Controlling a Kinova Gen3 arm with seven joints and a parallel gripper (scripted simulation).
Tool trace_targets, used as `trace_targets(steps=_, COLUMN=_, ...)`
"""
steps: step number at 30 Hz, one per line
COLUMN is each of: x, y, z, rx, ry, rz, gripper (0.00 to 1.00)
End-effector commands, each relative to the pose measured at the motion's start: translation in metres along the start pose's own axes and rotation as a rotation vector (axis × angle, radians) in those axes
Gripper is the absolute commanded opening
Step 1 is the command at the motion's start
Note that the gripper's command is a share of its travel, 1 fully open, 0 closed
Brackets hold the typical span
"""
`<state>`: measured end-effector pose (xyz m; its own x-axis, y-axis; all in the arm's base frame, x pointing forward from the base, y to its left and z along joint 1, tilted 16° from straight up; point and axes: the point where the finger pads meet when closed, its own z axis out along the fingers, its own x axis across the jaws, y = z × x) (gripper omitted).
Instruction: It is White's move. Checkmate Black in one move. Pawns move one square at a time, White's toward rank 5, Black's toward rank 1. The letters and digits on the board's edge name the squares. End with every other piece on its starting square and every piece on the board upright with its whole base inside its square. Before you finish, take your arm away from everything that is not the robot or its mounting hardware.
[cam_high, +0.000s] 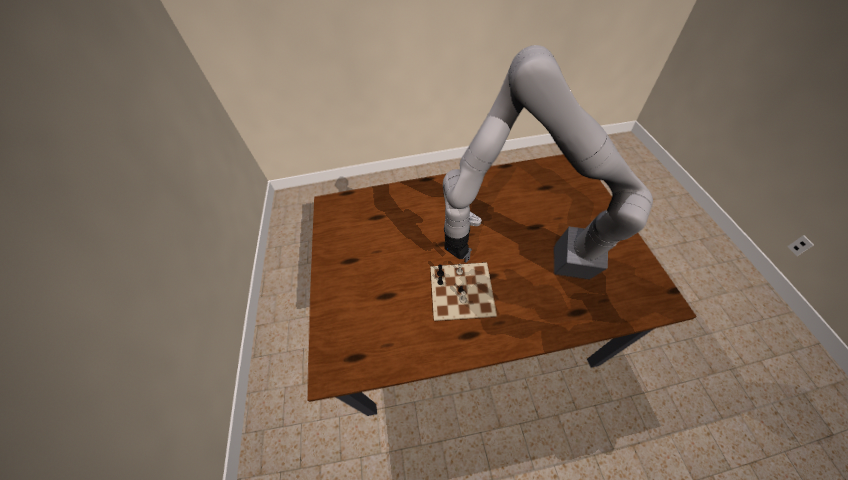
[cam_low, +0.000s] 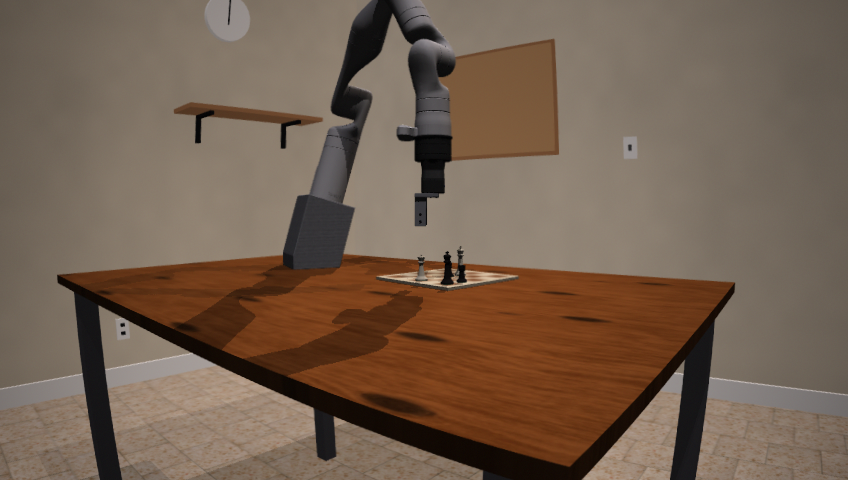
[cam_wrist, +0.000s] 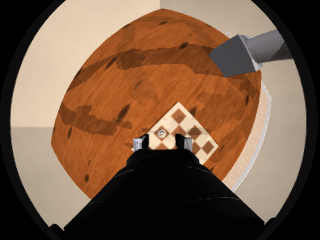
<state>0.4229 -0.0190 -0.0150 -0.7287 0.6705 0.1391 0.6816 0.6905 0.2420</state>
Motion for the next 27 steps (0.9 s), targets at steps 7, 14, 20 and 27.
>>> trace_targets(steps=7, x=-0.001, y=0.0, z=-0.006, rx=-0.001, ry=-0.002, rz=0.0, gripper=1.0)
trace_targets(steps=14, x=-0.001, y=0.0, z=-0.029, rx=-0.001, ry=-0.002, rz=0.0, gripper=1.0)
trace_targets(steps=20, x=-0.001, y=0.0, z=-0.052, rx=-0.001, ry=-0.002, rz=0.0, gripper=1.0)
trace_targets(steps=27, x=-0.001, y=0.0, z=-0.063, rx=-0.001, ry=-0.002, rz=0.0, gripper=1.0)
